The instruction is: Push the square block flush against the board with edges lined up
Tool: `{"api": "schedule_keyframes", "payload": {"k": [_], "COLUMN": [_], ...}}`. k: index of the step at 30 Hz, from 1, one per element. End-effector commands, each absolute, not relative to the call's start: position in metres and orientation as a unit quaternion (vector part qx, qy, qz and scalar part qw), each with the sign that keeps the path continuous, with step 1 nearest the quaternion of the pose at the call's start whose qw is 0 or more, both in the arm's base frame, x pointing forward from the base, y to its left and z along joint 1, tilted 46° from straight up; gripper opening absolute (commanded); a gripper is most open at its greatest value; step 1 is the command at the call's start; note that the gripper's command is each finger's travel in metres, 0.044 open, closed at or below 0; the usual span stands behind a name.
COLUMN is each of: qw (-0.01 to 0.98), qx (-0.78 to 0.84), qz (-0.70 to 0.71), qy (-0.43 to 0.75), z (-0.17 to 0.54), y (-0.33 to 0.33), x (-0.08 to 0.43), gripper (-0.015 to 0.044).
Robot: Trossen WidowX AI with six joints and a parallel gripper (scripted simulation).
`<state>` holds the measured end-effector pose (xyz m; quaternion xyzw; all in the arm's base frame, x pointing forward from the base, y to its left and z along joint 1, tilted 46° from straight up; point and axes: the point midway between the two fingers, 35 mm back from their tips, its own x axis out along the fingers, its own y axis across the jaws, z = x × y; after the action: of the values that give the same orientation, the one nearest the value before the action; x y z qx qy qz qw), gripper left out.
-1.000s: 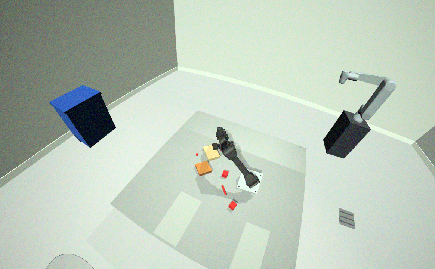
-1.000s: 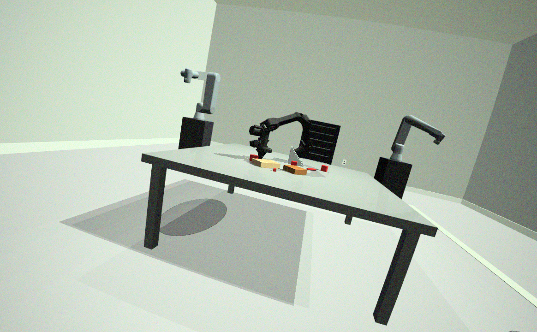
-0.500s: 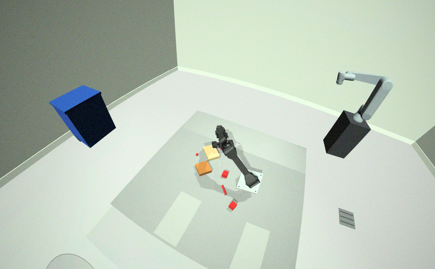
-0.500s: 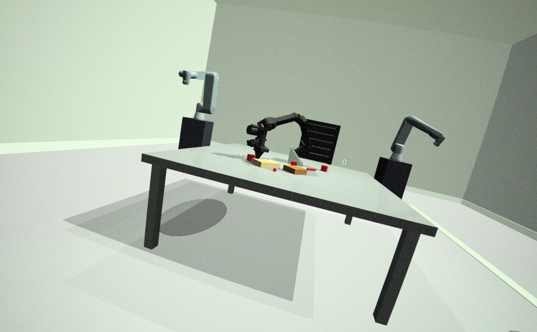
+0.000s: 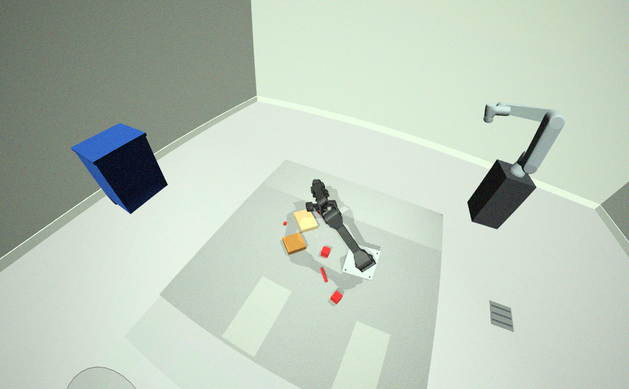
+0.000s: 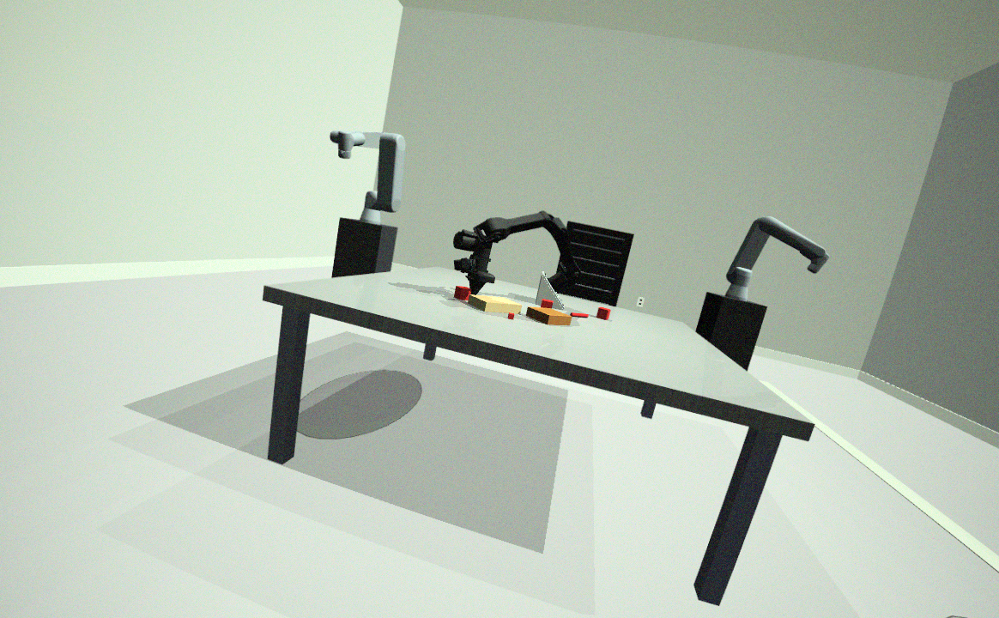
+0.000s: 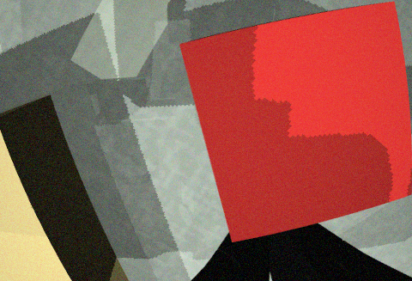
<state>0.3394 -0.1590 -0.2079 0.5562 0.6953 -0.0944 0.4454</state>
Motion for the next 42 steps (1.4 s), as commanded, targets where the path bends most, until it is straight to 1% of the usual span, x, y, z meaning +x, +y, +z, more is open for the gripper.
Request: {"api": "schedule_keyframes", "payload": {"k": [1, 42], "qw": [0.444, 0.444], "qx": [0.556, 0.557], "qz": [-0.099, -0.105], "qy": [0.696, 0.694], "z": [-0.2124, -0.2222], "y": [-0.1621, -0.1712], "x": [0.3415, 0.3487], "gripper": [0.0, 0.0]}}
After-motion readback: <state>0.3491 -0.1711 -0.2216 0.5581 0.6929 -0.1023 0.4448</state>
